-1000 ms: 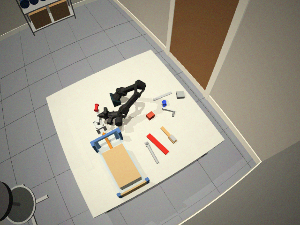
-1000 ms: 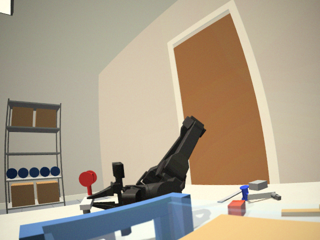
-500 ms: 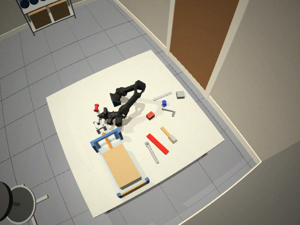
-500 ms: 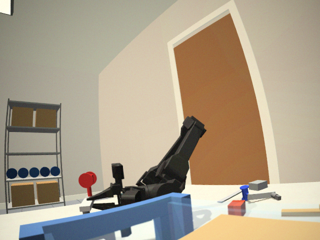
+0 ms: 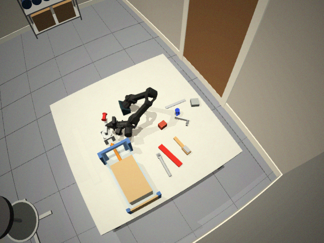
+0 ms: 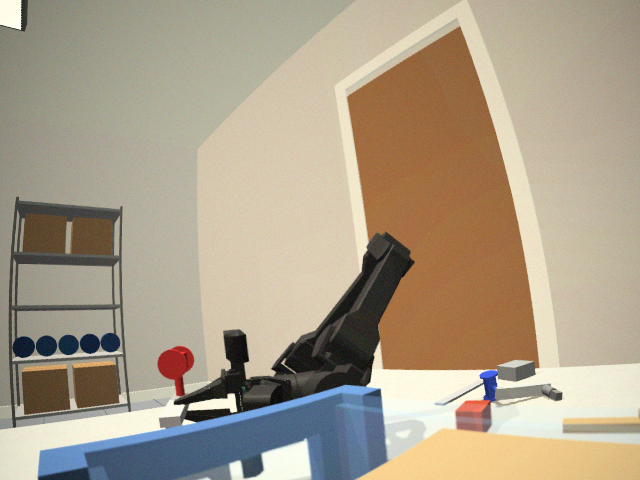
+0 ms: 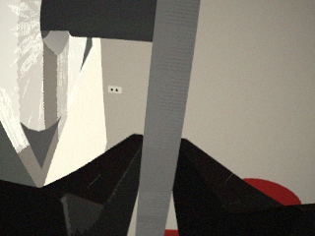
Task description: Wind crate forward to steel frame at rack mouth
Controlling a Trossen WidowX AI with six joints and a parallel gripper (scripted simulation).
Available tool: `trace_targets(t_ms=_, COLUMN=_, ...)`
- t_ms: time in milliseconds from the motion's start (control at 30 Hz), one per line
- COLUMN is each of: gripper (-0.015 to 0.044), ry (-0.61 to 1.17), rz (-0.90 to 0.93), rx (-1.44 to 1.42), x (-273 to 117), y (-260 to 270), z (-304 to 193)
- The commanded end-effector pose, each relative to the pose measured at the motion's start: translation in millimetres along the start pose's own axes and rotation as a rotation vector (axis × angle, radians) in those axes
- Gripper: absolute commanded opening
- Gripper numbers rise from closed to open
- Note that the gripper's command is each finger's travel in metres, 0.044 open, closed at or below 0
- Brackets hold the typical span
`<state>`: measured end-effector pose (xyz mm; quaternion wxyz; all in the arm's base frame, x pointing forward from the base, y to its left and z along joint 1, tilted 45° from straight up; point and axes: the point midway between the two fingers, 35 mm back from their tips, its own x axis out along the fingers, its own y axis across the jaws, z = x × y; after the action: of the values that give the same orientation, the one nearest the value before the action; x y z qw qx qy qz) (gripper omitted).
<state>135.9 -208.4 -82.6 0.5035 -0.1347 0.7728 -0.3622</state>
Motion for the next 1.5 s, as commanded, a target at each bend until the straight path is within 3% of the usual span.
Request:
trace_targets(t_ms=0, gripper=0.0000, ry=-0.001, rz=-0.006, rx=0.006, x=-0.1, y=-0.1, z=0.6)
trace_targets(t_ms=433, gripper=0.0000, ry=0.002, rz=-0.005, rx=0.006, x=0.4, y=4.9, z=-0.1)
trace_targets(t_ms=733, gripper=0.0236, ry=0.003, rz=0.000, rx=0.001, x=0.6, y=4.8, z=-0.7)
trace_targets(t_ms=1467, gripper=0.0240, ry=0.003, rz=0.000, rx=0.001, x=0.6, y=4.8, z=-0.7)
